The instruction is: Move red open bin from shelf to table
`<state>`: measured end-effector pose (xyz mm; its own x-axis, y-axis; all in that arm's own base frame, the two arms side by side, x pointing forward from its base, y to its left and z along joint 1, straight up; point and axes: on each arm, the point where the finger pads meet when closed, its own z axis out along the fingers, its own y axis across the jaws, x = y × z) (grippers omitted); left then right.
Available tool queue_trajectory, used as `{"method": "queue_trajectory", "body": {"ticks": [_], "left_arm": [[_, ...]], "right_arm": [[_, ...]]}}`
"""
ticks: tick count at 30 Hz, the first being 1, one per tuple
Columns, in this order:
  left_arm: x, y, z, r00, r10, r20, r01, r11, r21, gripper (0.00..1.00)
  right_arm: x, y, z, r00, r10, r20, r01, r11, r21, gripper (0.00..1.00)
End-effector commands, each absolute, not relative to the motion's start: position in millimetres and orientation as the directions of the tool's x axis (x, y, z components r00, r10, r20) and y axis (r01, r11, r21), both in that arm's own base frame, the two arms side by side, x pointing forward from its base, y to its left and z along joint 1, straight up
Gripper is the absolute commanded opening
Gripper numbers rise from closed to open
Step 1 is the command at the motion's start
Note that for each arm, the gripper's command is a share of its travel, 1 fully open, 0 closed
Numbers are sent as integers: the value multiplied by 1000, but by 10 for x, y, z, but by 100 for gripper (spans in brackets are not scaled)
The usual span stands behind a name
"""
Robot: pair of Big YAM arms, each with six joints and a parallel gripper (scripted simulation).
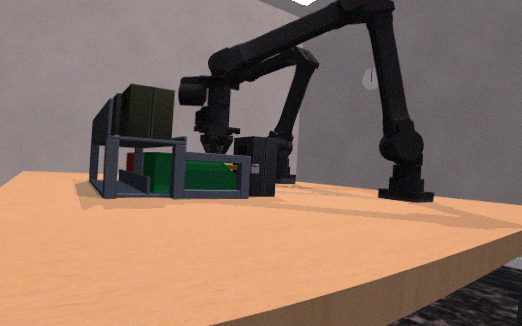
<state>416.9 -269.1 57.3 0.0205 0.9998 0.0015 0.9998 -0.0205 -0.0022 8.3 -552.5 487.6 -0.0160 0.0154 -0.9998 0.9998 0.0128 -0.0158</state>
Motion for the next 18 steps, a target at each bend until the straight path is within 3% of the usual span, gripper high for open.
{"method": "queue_trajectory", "body": {"ticks": [1, 18], "left_arm": [[4374, -2876, 766, 20, 999, -36, 998, -18, 54, 0], [4369, -2870, 798, 24, 999, -34, 998, -22, 54, 0]], "right_arm": [[27, -5449, 5005, 0, 0, -1000, 1000, 6, 0, 100], [27, -5449, 5005, 0, 0, -1000, 1000, 6, 0, 100]]}}
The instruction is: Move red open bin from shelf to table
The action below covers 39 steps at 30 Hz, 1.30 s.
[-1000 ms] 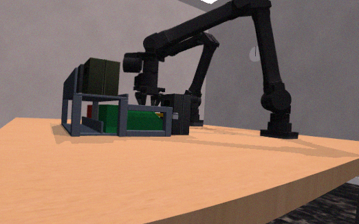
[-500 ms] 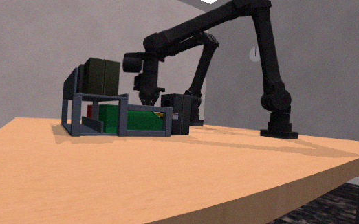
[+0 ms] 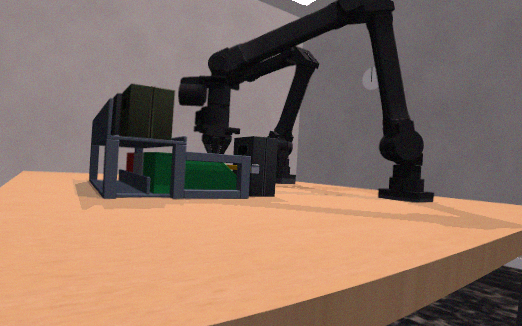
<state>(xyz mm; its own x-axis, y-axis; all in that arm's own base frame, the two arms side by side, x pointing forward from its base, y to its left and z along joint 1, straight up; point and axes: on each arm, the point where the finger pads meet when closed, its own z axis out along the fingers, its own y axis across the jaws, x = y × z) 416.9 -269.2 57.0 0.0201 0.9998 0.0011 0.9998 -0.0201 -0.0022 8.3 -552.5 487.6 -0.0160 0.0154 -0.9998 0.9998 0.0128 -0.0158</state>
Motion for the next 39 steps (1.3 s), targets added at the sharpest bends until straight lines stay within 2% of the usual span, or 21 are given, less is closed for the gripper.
{"method": "queue_trajectory", "body": {"ticks": [1, 39], "left_arm": [[4369, -2869, 800, 24, 999, -34, 998, -22, 54, 0], [4371, -2865, 864, 30, 999, -34, 998, -28, 57, 0]], "right_arm": [[27, -5449, 5005, 0, 0, -1000, 1000, 6, 0, 100], [27, -5449, 5005, 0, 0, -1000, 1000, 6, 0, 100]]}}
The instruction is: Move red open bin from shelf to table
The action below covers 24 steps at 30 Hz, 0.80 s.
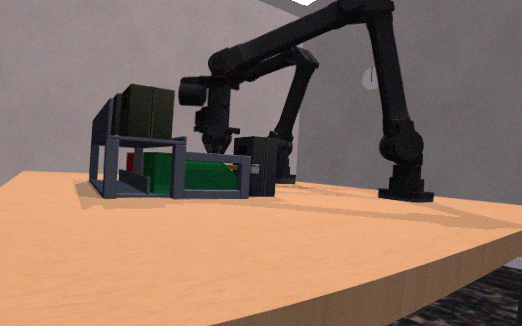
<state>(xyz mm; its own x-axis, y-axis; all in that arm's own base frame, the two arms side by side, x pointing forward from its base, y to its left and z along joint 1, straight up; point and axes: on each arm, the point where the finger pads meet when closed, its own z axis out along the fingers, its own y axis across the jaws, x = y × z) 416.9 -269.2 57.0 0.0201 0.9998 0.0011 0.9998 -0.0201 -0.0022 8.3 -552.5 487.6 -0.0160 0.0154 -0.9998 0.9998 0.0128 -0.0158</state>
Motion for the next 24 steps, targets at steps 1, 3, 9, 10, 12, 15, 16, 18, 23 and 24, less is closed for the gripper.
{"method": "queue_trajectory", "body": {"ticks": [1, 3, 9, 10, 12, 15, 16, 18, 23, 24], "left_arm": [[4371, -2865, 866, 30, 999, -34, 998, -28, 58, 0], [4371, -2865, 866, 30, 999, -34, 998, -28, 58, 0], [4371, -2864, 877, 31, 999, -34, 998, -29, 58, 0], [4371, -2864, 879, 31, 999, -34, 998, -29, 58, 0], [4371, -2864, 879, 31, 999, -34, 998, -29, 58, 0], [4371, -2863, 881, 31, 999, -34, 998, -29, 58, 0], [4370, -2863, 882, 31, 999, -34, 998, -29, 58, 0], [4371, -2864, 886, 31, 999, -35, 998, -29, 59, 0], [4370, -2863, 896, 31, 999, -35, 998, -29, 60, 0], [4371, -2863, 901, 31, 999, -36, 998, -29, 61, 0]], "right_arm": [[27, -5449, 5005, 0, 0, -1000, 1000, 6, 0, 100], [27, -5449, 5005, 0, 0, -1000, 1000, 6, 0, 100], [27, -5449, 5005, 0, 0, -1000, 1000, 6, 0, 100], [27, -5449, 5005, 0, 0, -1000, 1000, 6, 0, 100], [27, -5449, 5005, 0, 0, -1000, 1000, 6, 0, 100], [27, -5449, 5005, 0, 0, -1000, 1000, 6, 0, 100], [27, -5449, 5005, 0, 0, -1000, 1000, 6, 0, 100], [27, -5449, 5005, 0, 0, -1000, 1000, 6, 0, 100], [27, -5449, 5005, 0, 0, -1000, 1000, 6, 0, 100], [27, -5449, 5005, 0, 0, -1000, 1000, 6, 0, 100]]}}
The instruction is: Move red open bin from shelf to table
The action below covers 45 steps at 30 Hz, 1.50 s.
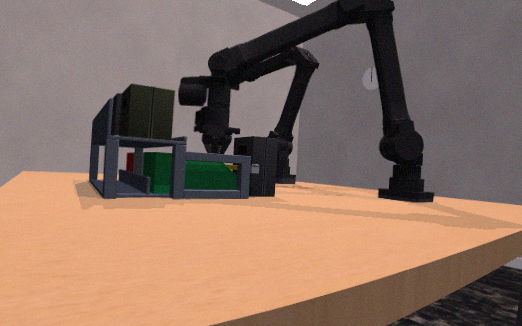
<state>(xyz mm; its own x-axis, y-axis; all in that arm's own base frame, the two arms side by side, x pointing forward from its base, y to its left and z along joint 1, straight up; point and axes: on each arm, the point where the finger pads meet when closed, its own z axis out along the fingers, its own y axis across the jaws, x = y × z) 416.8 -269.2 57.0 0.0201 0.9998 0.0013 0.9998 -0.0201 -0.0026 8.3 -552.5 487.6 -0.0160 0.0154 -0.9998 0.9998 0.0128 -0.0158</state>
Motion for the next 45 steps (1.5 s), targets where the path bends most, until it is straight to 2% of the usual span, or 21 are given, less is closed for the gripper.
{"method": "queue_trajectory", "body": {"ticks": [1, 45], "left_arm": [[4371, -2864, 906, 31, 999, -36, 998, -29, 61, 0], [4361, -2863, 1160, 32, 999, -44, 997, -29, 69, 0]], "right_arm": [[27, -5449, 5005, 0, 0, -1000, 1000, 6, 0, 100], [27, -5449, 5005, 0, 0, -1000, 1000, 6, 0, 100]]}}
